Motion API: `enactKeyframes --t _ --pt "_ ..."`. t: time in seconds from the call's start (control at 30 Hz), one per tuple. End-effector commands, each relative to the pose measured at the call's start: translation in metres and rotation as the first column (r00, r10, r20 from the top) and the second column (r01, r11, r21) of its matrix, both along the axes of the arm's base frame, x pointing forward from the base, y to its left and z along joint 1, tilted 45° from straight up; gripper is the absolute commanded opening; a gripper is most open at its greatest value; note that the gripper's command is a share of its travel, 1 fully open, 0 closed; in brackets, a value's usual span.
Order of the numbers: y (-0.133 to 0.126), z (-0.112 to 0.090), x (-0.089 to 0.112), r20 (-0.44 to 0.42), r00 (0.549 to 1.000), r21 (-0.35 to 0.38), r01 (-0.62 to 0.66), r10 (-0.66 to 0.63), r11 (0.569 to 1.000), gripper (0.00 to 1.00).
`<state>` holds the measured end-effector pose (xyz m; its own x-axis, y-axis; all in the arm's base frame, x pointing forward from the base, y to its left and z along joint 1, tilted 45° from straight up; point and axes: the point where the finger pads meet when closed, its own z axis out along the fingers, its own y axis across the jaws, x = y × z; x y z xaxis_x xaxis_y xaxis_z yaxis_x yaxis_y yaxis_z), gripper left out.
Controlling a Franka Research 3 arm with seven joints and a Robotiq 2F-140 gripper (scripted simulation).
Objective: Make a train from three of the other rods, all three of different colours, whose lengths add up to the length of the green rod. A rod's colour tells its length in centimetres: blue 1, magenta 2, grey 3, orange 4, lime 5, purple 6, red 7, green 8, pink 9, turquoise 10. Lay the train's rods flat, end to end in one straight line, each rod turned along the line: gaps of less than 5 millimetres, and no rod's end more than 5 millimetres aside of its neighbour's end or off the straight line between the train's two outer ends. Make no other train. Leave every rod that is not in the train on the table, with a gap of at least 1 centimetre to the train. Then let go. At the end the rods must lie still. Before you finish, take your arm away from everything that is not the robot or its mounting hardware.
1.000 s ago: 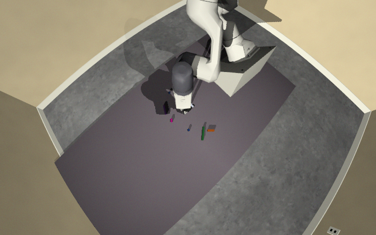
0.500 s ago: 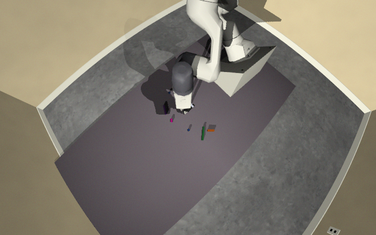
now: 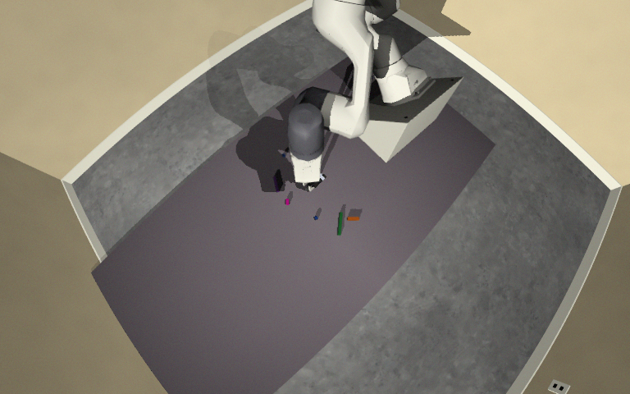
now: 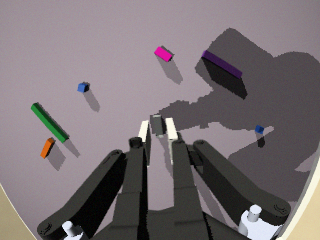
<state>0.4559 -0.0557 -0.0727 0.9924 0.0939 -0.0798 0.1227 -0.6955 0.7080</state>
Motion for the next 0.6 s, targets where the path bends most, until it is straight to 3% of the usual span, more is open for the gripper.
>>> enactKeyframes --t 0.0,0.57 --pt "0.0007 -0.0003 -0.0002 -0.003 1.000 0.000 -0.007 0.007 1.000 0.15" --pt "-0.0013 -0.0023 -0.0001 -0.003 1.000 0.000 -0.007 0.007 1.000 0.15"
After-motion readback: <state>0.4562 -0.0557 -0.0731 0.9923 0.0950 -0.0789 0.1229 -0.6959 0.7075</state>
